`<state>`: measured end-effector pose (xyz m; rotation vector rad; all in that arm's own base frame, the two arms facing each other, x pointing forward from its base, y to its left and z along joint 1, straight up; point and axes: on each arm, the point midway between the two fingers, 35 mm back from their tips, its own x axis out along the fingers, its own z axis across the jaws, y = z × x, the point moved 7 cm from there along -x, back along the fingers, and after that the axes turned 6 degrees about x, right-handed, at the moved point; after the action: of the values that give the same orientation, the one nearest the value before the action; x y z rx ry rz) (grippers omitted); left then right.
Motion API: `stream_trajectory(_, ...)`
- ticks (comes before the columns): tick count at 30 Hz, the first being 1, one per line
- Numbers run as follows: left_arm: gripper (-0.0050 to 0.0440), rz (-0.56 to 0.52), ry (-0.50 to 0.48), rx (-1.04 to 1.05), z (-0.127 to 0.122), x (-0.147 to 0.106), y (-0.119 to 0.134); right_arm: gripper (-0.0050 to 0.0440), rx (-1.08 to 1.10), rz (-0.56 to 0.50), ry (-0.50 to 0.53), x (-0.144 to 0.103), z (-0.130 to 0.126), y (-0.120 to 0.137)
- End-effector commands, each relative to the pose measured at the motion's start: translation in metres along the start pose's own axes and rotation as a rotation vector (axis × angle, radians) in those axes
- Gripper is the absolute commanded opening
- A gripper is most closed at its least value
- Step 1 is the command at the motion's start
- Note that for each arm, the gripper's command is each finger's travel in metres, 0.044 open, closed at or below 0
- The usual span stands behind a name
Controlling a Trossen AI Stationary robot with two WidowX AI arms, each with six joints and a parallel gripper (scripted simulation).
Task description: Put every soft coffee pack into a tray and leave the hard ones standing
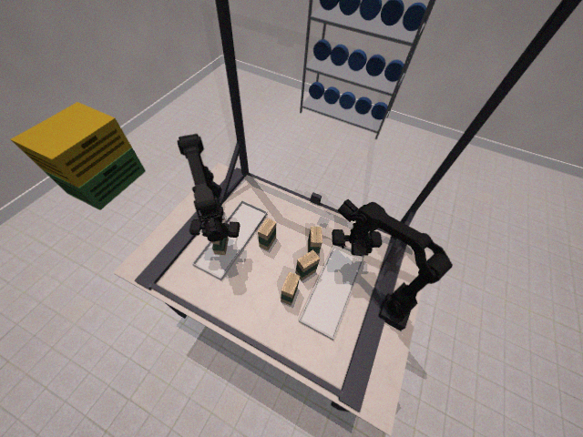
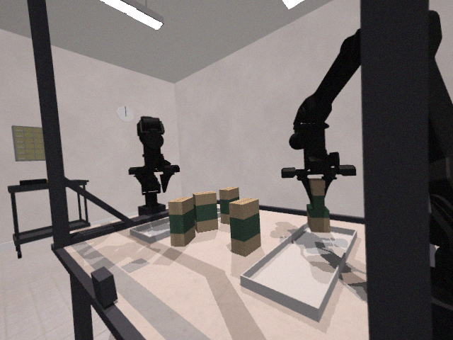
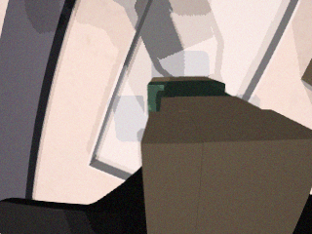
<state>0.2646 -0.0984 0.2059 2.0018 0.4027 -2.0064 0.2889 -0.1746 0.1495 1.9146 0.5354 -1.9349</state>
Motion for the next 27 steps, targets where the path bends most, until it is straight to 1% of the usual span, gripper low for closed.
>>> stream_trajectory(1,0.0355,0.015,0.017,-0.005,0.0,-0.005,0.0,0.011,-0.004,0.032,0.018,-0.008,0.0,0.0)
stream_trajectory(27,0.0355,0.015,0.017,-0.005,0.0,-0.005,0.0,0.011,-0.004,0.032,0.018,0.021,0.0,0.001)
